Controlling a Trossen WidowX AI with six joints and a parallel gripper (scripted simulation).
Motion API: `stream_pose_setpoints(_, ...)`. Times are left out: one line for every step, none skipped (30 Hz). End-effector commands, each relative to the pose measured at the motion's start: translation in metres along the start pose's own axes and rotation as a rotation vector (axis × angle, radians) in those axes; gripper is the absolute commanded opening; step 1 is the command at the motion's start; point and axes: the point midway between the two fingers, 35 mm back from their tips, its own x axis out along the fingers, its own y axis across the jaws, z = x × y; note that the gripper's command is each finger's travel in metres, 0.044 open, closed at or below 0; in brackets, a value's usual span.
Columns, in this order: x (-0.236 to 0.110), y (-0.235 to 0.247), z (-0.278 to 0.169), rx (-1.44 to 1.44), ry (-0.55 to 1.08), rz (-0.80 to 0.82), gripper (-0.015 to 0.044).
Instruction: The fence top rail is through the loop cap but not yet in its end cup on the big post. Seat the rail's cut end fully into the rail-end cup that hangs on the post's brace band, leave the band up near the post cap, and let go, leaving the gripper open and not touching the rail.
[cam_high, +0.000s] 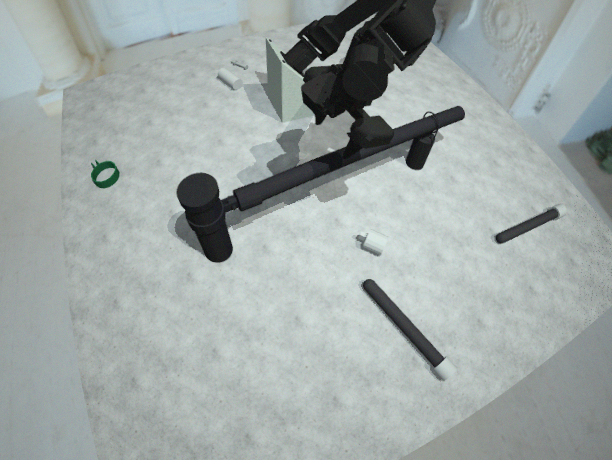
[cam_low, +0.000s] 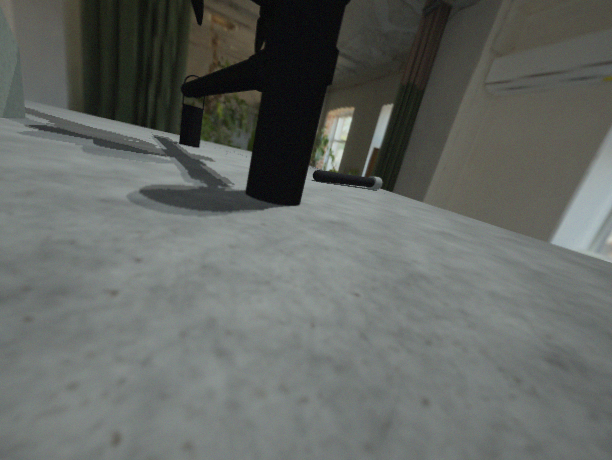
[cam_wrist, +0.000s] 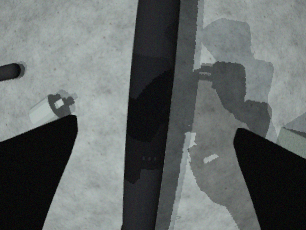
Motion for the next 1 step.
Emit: stream_pose_setpoints(-0.0012, -0.0003, -0.0001, -0.005, -0.005, -0.002, 0.044)
